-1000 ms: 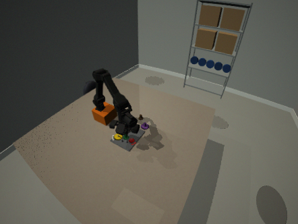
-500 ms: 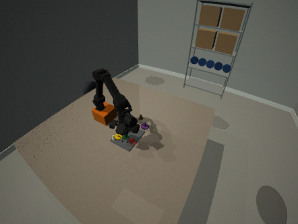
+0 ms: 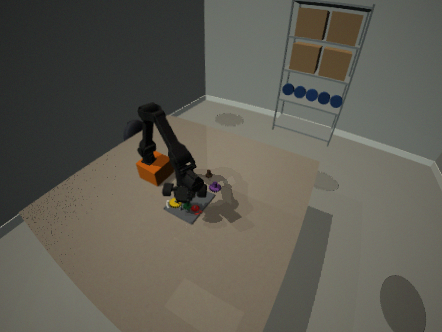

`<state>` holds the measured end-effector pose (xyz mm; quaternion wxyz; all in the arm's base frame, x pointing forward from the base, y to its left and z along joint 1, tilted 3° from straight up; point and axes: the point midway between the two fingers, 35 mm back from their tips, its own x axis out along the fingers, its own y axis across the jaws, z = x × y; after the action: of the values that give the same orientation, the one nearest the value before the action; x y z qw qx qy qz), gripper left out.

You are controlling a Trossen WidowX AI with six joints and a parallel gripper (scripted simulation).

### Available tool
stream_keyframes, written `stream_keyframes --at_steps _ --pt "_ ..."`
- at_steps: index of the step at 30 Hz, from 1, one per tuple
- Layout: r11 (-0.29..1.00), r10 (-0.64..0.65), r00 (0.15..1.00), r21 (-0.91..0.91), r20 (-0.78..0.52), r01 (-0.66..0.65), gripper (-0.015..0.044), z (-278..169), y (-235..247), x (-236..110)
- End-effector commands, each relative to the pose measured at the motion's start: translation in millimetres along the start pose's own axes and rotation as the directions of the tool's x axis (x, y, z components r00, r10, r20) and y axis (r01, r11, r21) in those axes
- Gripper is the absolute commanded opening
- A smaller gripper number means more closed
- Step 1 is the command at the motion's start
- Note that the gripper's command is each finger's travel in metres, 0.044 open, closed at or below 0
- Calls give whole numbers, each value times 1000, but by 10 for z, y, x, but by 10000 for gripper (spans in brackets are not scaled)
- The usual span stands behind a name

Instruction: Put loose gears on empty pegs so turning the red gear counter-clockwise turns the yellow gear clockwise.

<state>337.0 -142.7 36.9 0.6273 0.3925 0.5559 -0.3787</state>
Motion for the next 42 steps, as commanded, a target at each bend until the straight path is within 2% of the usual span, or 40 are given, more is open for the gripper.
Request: stream_keyframes --at_steps 1,10,21,29,42 --pt "1000 -2 1000 4 -10 2 0 -16 -6 75" --pt "983 -2 1000 183 -10 4 0 -21 1 199" --pt "902 -2 1000 432 -10 7 0 -18 -6 276" --pt "937 -2 1000 351 -10 6 0 -19 1 290" --pt "1000 -2 1000 15 -10 2 0 -24 -10 310"
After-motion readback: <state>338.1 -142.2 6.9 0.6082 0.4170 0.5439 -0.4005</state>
